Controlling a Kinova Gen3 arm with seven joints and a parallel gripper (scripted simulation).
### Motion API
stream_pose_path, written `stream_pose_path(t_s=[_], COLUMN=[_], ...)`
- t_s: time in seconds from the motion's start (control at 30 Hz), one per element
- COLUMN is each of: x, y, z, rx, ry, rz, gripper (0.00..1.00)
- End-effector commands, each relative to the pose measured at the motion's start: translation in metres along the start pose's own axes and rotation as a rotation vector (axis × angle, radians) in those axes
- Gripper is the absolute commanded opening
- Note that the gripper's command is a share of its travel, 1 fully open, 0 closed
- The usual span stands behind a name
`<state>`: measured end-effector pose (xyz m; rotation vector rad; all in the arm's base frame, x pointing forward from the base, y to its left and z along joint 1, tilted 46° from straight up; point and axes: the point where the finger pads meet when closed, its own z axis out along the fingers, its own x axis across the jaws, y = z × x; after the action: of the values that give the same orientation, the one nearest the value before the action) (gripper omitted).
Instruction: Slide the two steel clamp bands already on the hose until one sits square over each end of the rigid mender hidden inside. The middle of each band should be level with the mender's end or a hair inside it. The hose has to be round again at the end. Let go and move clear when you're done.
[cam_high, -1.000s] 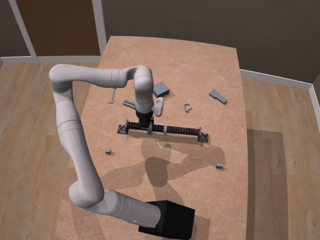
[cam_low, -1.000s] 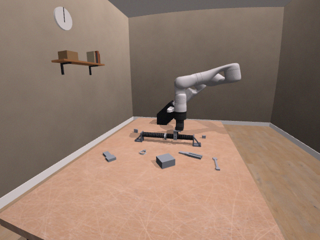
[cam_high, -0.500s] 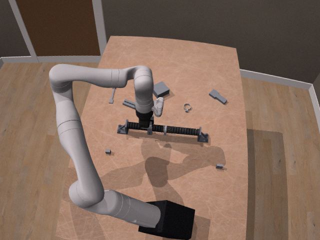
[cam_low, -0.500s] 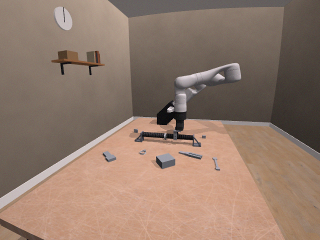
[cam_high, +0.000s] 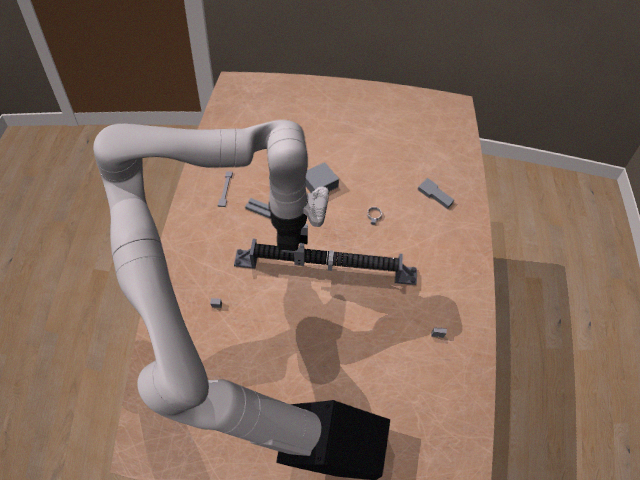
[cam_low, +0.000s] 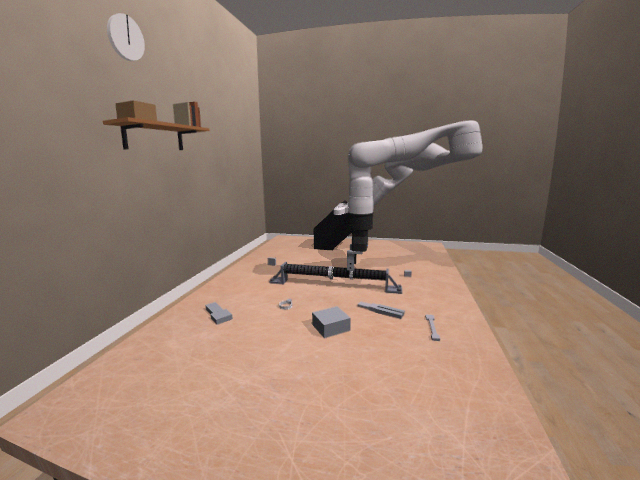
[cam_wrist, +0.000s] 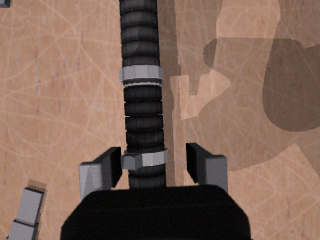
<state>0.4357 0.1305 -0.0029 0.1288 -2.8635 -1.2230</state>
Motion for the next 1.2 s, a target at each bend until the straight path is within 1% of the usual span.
stream_pose_path(t_s=[0.0, 0.03, 0.2, 0.67, 0.77, 0.93, 1.0, 1.17], x=[-0.006, -0.006, -0.006, -0.006, -0.006, -0.005, -0.005, -0.005], y=[0.000, 0.000, 0.000, 0.000, 0.000, 0.000, 0.000, 0.000], z=[-0.023, -0.026, -0.031, -0.032, -0.041, -0.070, -0.078, -0.081], rx=[0.000, 0.000, 0.000, 0.000, 0.000, 0.000, 0.000, 0.000], ry=[-0.021, -0.021, -0.021, -0.021, -0.021, -0.021, -0.021, -0.021], rz=[-0.003, -0.003, -0.003, -0.003, -0.003, -0.003, -0.003, -0.003], gripper=[1.00, 1.00, 1.00, 1.00, 1.00, 1.00, 1.00, 1.00])
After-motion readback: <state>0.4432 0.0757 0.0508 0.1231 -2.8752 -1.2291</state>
